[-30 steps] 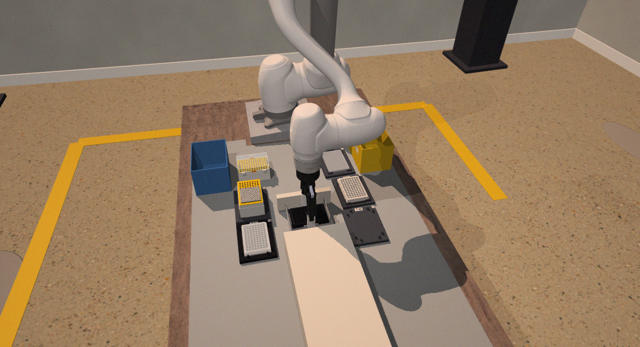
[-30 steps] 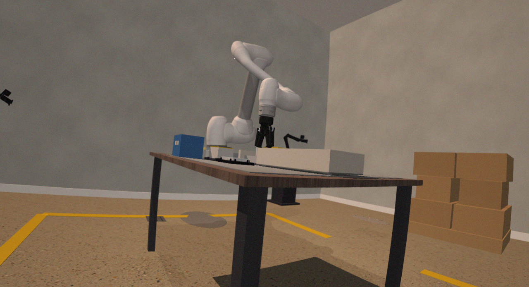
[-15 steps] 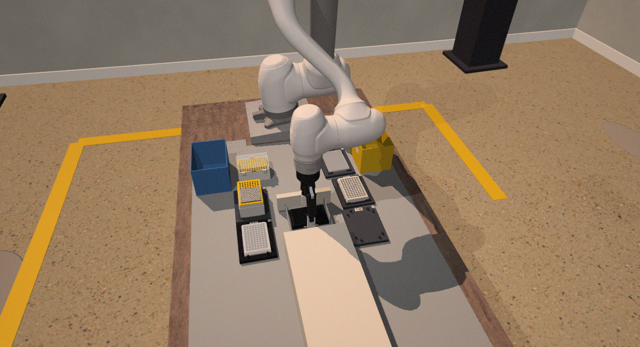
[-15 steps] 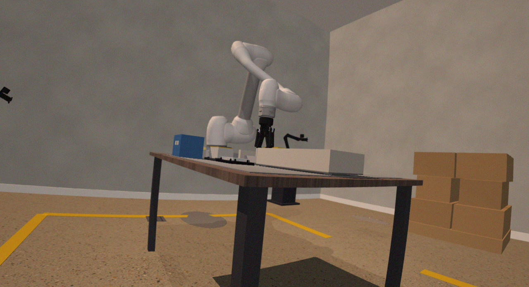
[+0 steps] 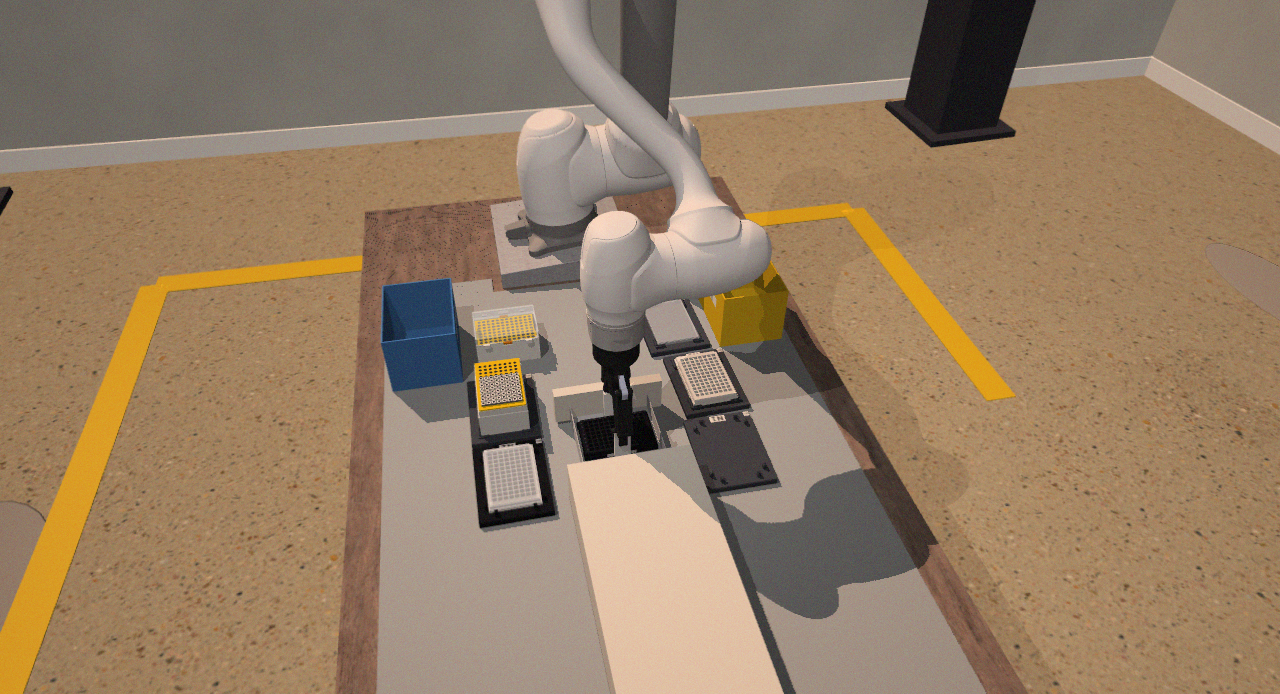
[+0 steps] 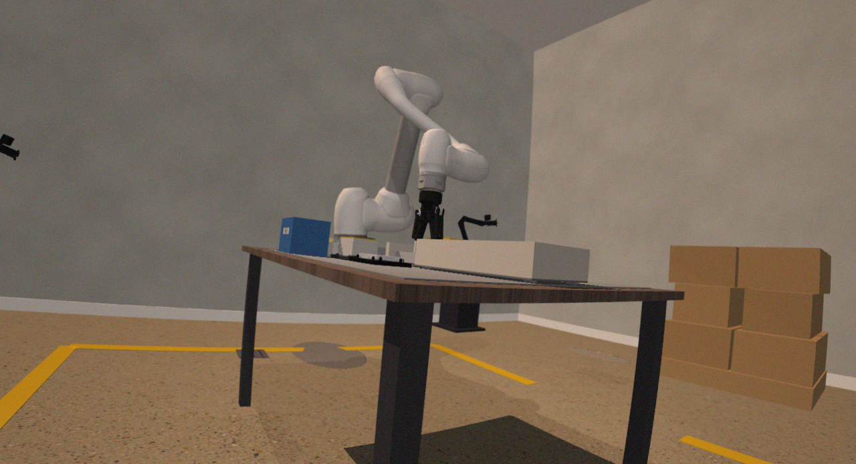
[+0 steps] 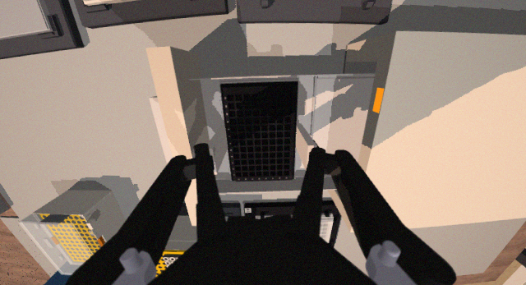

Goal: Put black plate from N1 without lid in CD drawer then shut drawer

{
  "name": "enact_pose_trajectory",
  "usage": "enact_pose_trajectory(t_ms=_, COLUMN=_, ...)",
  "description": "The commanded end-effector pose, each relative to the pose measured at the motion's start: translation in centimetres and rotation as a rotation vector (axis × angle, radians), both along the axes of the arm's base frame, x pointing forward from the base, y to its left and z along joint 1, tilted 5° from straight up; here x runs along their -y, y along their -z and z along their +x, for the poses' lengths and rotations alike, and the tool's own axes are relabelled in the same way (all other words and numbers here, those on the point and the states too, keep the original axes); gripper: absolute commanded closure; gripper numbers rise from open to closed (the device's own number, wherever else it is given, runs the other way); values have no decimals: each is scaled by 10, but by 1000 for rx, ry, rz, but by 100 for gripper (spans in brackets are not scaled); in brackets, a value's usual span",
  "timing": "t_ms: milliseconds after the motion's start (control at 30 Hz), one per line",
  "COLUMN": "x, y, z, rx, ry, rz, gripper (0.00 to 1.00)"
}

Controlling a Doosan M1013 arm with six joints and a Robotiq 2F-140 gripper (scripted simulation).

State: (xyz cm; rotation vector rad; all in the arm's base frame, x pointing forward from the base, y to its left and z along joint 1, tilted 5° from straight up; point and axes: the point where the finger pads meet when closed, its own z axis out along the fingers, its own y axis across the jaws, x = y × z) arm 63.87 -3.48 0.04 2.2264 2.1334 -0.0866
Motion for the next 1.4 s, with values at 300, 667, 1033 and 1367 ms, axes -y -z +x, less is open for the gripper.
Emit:
enact_pose_trajectory(t_ms=300, x=0, y=4, z=0, rx=0, ry=0, rz=0, gripper=100)
enact_pose_trajectory(t_ms=667, x=0, y=4, z=2, rx=0, ry=0, rz=0, gripper=100)
enact_pose_trajectory(t_ms=1033, x=1, y=4, z=4, rx=0, ry=0, rz=0, gripper=100)
enact_pose_trajectory(t_ms=1367, x=1, y=4, z=6, rx=0, ry=0, rz=0, gripper=100)
